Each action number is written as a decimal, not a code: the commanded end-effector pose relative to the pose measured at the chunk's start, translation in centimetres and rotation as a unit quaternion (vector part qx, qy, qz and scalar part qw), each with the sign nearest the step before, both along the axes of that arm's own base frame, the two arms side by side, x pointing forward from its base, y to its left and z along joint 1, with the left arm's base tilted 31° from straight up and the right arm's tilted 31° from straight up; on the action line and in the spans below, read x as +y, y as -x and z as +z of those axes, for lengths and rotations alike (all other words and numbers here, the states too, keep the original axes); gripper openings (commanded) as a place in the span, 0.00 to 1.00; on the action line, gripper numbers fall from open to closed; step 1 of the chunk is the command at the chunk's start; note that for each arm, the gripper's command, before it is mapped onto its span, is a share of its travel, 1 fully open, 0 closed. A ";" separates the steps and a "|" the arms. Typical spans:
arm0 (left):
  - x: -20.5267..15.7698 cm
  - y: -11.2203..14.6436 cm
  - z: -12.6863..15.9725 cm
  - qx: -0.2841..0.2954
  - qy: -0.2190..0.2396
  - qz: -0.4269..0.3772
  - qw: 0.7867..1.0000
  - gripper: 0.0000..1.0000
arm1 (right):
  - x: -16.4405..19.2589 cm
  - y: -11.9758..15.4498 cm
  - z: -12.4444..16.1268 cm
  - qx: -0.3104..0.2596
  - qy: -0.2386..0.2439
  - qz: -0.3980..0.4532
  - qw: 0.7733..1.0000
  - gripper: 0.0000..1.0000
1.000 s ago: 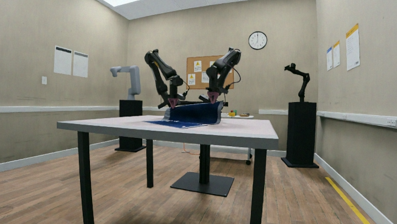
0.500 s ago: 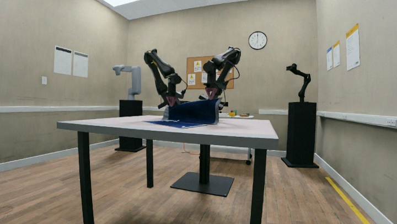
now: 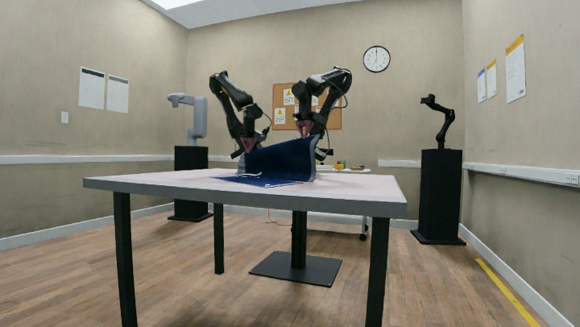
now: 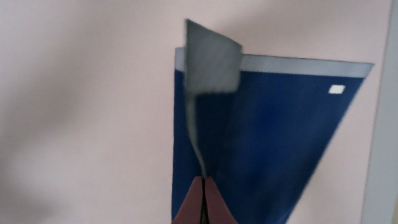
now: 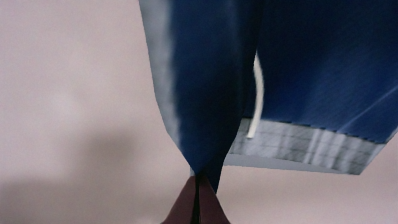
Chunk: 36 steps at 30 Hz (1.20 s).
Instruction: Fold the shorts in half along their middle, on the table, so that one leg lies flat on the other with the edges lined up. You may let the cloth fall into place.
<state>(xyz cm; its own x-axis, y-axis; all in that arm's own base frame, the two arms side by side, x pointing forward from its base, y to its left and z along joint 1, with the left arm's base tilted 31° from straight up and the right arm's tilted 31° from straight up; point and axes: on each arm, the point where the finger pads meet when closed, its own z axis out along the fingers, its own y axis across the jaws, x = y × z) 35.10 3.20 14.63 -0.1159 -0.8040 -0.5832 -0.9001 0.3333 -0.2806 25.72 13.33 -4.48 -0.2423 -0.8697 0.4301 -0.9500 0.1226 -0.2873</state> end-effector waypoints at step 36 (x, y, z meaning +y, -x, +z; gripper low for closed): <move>-1.3 -9.5 0.5 -0.030 -0.034 -0.065 0.997 0.00 | -1.3 -5.7 1.6 -0.065 -0.028 -0.025 0.997 0.00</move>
<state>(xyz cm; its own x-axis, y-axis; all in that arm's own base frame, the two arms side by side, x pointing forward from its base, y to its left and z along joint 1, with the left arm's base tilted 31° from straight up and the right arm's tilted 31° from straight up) 42.01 2.33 13.65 -0.1914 -0.7559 -0.6261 -0.8619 0.4347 -0.2613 30.98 11.45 -4.24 -0.3520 -0.8710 0.3428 -0.9012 0.2163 -0.3756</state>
